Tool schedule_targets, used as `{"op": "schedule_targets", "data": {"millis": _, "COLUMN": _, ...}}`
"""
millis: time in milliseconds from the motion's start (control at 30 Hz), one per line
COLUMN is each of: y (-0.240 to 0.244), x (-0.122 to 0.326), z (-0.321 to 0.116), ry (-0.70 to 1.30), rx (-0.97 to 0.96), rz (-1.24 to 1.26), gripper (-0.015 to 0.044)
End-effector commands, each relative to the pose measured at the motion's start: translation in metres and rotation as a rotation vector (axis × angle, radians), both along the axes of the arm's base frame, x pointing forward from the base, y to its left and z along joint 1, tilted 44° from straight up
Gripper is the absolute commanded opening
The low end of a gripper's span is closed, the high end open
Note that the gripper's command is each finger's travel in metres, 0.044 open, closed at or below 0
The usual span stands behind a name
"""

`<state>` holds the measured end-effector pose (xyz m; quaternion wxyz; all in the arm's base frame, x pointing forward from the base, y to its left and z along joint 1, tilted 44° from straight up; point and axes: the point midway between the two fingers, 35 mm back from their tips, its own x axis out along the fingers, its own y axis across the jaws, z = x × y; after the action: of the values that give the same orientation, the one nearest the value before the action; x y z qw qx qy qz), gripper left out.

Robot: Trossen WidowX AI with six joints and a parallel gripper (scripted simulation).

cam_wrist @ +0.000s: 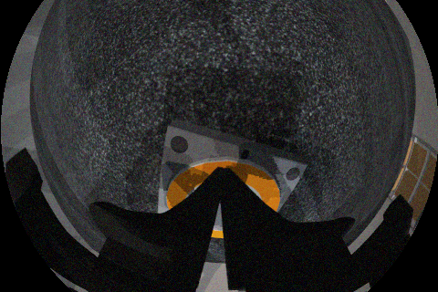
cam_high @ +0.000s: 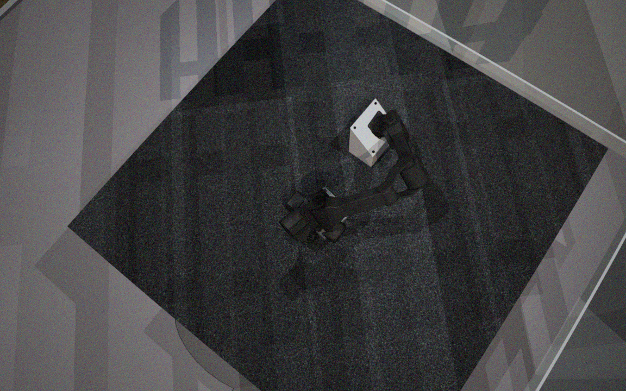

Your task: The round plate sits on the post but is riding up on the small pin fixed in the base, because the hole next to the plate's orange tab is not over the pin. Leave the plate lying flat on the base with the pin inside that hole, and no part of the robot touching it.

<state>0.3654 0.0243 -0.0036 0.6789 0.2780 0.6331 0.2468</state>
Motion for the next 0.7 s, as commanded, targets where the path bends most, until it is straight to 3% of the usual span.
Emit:
{"op": "schedule_targets", "data": {"millis": 0, "y": -0.003, "x": 0.001, "z": -0.002, "ry": -0.006, "rx": -0.007, "rz": 0.002, "gripper": 0.0000}}
{"op": "schedule_targets", "data": {"millis": 267, "y": -0.030, "x": -0.006, "z": 0.030, "ry": -0.005, "rx": -0.009, "rz": 0.002, "gripper": 0.0000}}
{"op": "schedule_targets", "data": {"millis": 667, "y": -0.026, "x": -0.005, "z": 0.024, "ry": 0.000, "rx": -0.002, "rz": -0.004, "gripper": 0.0000}}
